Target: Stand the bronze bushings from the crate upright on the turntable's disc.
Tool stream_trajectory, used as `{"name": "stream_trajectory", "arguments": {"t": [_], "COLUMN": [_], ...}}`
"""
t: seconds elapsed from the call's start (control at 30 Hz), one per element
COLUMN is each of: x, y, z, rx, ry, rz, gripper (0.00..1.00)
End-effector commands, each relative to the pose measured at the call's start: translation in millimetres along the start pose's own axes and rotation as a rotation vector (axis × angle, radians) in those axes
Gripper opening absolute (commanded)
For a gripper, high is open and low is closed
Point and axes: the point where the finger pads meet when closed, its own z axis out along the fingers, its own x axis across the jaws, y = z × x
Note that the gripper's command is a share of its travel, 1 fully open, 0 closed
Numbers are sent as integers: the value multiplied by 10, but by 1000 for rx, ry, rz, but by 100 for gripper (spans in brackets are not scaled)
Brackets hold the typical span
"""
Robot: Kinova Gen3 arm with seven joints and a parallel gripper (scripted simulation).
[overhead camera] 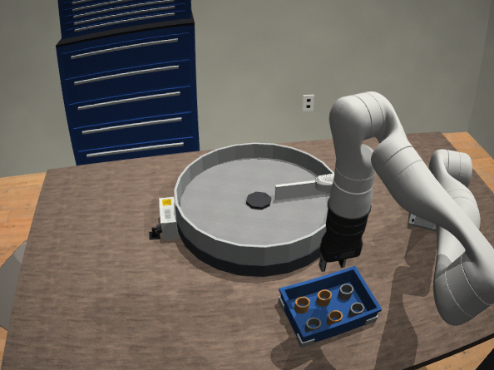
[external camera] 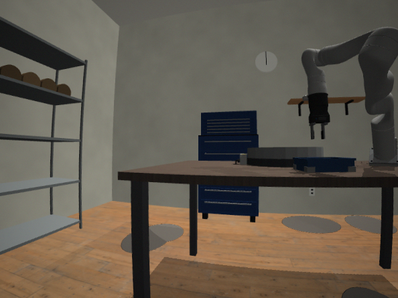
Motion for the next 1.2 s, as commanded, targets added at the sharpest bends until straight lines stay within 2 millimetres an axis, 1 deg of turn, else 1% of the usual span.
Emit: {"name": "stream_trajectory", "arguments": {"t": [0.0,0.77,0.83,0.97,1.03,1.17], "x": [-17,-17,-7,17,17,15], "y": [-15,-15,-18,-25,-25,-26], "z": [-8,10,49,197,197,400], "rx": [3,3,3,3,3,3], "ry": [-2,-2,0,4,4,4], "rz": [-5,-5,-4,-1,-1,-1], "gripper": [76,76,76,76,76,76]}}
